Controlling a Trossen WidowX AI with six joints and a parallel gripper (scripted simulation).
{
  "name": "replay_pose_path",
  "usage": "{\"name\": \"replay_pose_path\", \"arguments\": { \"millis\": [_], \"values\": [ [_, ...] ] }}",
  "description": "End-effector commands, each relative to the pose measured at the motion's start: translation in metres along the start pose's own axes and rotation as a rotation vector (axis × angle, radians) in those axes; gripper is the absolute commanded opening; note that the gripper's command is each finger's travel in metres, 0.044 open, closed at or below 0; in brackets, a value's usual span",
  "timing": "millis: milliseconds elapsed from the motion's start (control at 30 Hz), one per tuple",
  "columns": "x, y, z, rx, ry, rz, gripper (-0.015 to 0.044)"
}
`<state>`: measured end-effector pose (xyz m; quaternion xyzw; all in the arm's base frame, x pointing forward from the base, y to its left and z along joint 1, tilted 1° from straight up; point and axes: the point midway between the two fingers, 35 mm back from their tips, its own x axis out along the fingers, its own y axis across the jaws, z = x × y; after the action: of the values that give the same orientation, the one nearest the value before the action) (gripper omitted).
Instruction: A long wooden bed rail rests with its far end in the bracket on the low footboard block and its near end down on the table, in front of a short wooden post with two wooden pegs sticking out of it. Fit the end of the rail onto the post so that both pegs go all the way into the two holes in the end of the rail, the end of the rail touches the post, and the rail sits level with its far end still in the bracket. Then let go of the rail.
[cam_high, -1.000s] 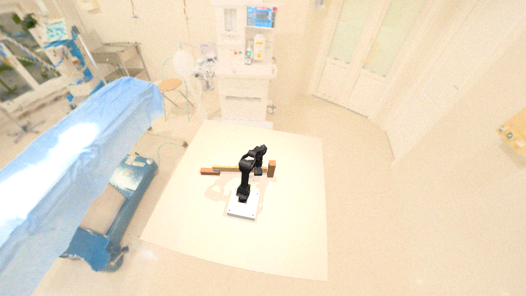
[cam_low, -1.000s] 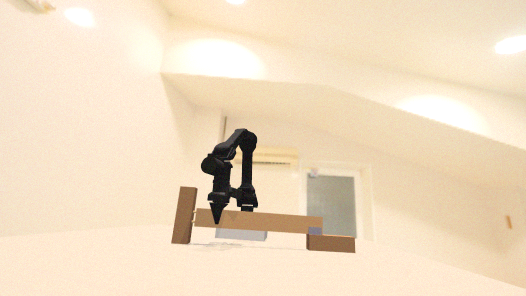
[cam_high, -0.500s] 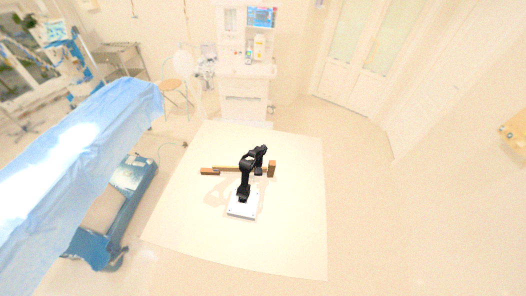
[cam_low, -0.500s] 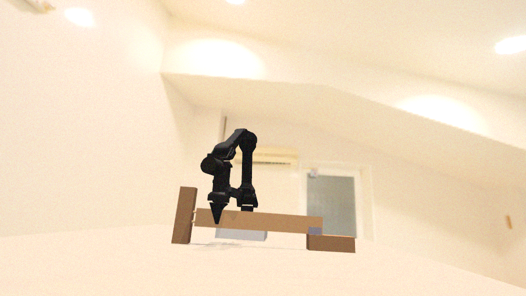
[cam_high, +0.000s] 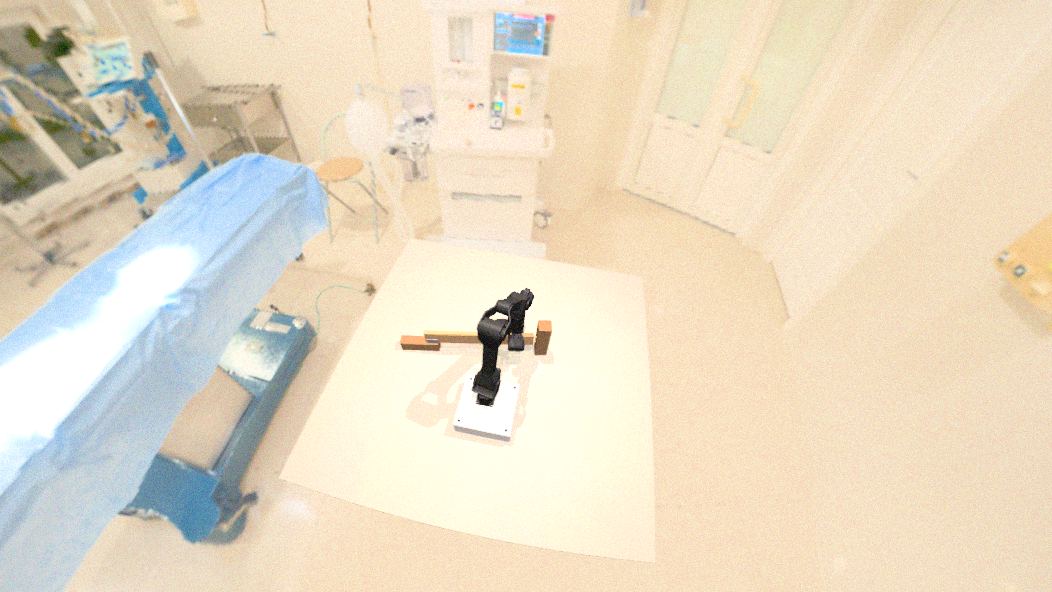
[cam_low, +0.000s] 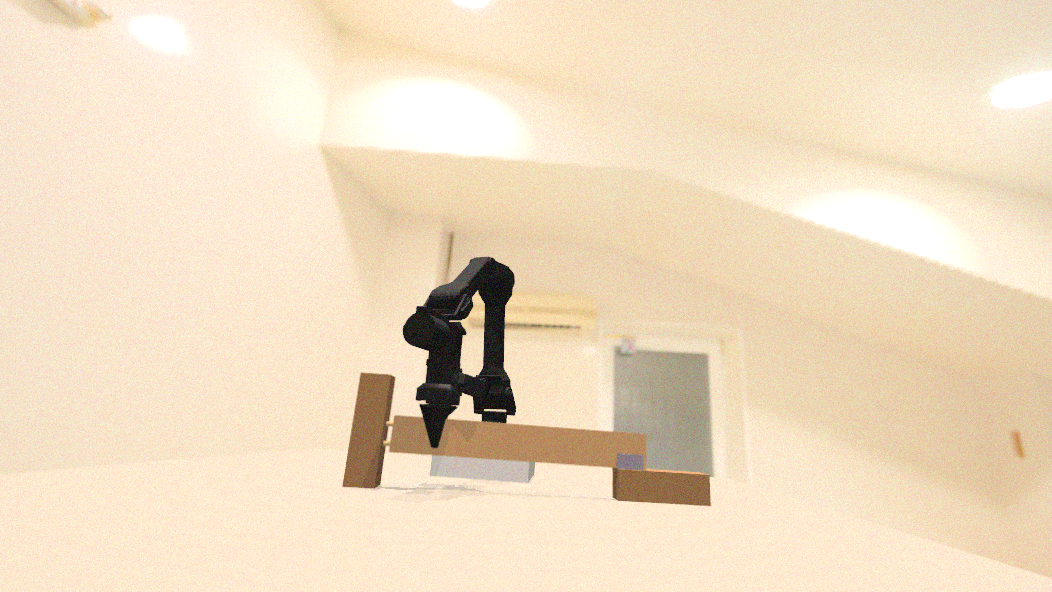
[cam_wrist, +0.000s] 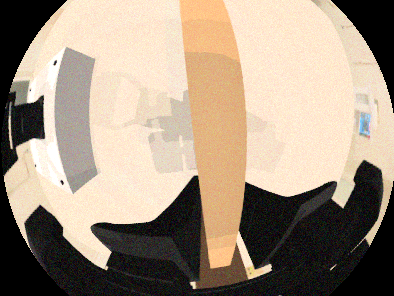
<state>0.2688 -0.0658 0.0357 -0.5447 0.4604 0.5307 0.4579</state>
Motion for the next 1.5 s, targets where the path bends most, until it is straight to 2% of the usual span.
{"name": "replay_pose_path", "arguments": {
  "millis": [0, 1467],
  "values": [
    [-0.001, -0.0015, 0.0016, 0.0, 0.003, -0.005, 0.0],
    [-0.0002, -0.0001, -0.0051, 0.0, 0.004, -0.005, 0.0]
  ]
}}
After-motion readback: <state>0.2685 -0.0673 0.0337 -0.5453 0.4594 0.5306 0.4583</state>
